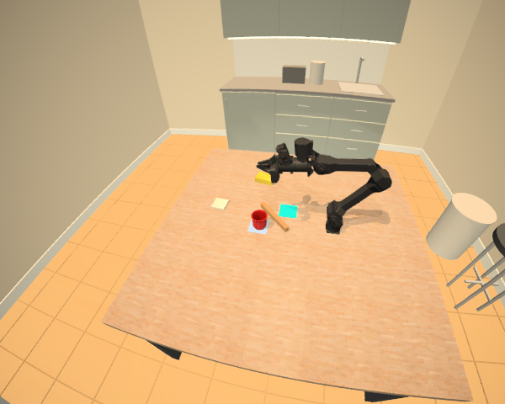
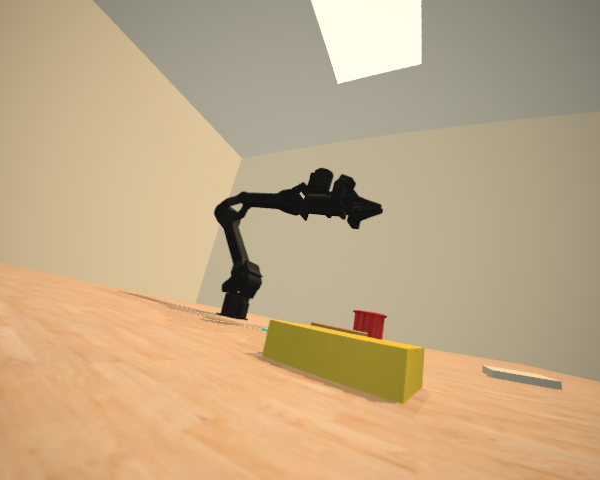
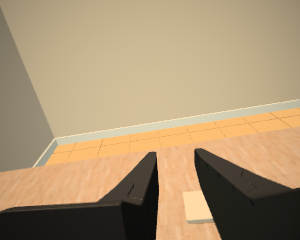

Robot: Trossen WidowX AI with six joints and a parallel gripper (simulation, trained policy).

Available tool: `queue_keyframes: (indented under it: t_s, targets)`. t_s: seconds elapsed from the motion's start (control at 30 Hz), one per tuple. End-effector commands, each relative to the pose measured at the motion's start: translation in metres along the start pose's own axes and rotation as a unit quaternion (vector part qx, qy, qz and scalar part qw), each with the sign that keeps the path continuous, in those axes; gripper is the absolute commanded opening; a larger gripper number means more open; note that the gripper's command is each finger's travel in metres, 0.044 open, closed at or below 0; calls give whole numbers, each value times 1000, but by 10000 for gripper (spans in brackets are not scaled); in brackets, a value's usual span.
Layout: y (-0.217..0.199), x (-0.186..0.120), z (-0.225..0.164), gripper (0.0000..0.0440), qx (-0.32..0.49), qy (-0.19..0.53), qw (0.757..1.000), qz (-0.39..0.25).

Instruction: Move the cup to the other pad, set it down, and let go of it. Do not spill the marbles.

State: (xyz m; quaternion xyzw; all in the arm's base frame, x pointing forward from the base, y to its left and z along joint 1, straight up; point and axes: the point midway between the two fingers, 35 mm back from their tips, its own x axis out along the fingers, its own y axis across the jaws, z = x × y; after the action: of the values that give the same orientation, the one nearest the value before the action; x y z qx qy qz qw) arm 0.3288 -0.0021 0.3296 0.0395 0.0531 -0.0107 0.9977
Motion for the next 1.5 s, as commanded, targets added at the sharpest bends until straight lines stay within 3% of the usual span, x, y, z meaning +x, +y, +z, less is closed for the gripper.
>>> queue_keyframes:
  t_s: [0.0, 0.77, 1.47]
  targets:
    - [2, 5, 3, 122, 20, 20, 1000, 0]
    - [16, 29, 3, 121, 130, 147, 981, -11]
    - [32, 42, -8, 140, 240, 269, 931, -52]
